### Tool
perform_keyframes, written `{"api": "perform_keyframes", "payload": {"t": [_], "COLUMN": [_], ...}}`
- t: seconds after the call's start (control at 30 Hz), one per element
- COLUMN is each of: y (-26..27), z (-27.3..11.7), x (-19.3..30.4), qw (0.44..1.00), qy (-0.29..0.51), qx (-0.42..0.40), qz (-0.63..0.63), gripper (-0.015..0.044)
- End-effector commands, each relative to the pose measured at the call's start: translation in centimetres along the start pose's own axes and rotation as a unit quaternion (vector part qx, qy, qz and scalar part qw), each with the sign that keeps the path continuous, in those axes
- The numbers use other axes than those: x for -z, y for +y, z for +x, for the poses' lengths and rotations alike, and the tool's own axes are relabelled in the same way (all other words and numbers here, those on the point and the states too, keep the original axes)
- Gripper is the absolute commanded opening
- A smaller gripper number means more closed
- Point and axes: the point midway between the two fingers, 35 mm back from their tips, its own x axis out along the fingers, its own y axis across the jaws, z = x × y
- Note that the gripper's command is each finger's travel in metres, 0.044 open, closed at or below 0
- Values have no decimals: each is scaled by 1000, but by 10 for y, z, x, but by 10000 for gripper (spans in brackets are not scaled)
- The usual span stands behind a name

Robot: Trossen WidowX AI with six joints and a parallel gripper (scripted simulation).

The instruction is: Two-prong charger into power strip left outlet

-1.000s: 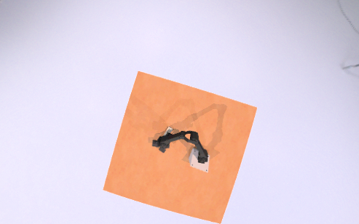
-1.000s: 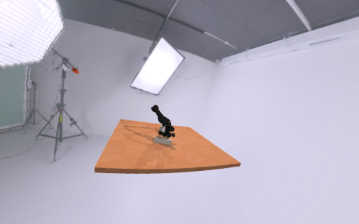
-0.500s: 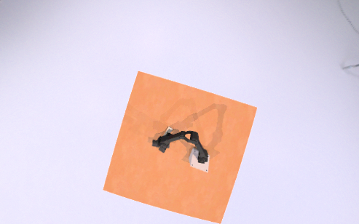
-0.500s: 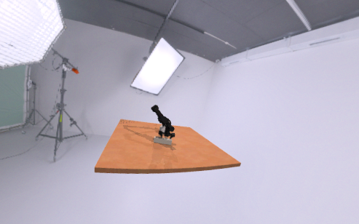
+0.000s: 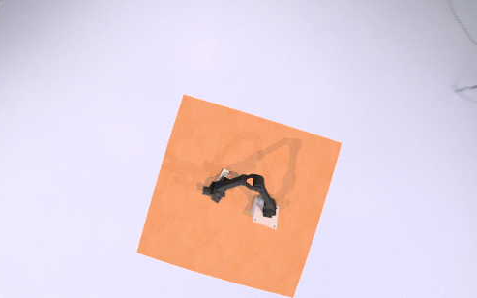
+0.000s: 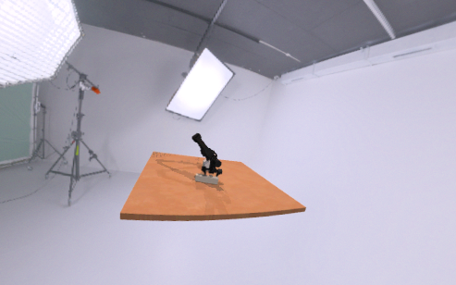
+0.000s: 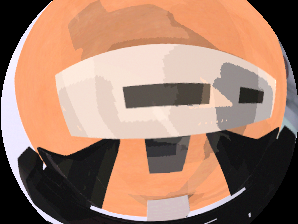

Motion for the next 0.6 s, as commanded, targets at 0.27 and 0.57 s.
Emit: {"api": "perform_keyframes", "payload": {"t": [0.27, 0.57], "y": [0, 0], "z": [2, 2], "x": [6, 9], "qw": [1000, 1000], "qy": [-1, -4], "qx": [2, 2], "qz": [3, 4], "gripper": [440, 440]}}
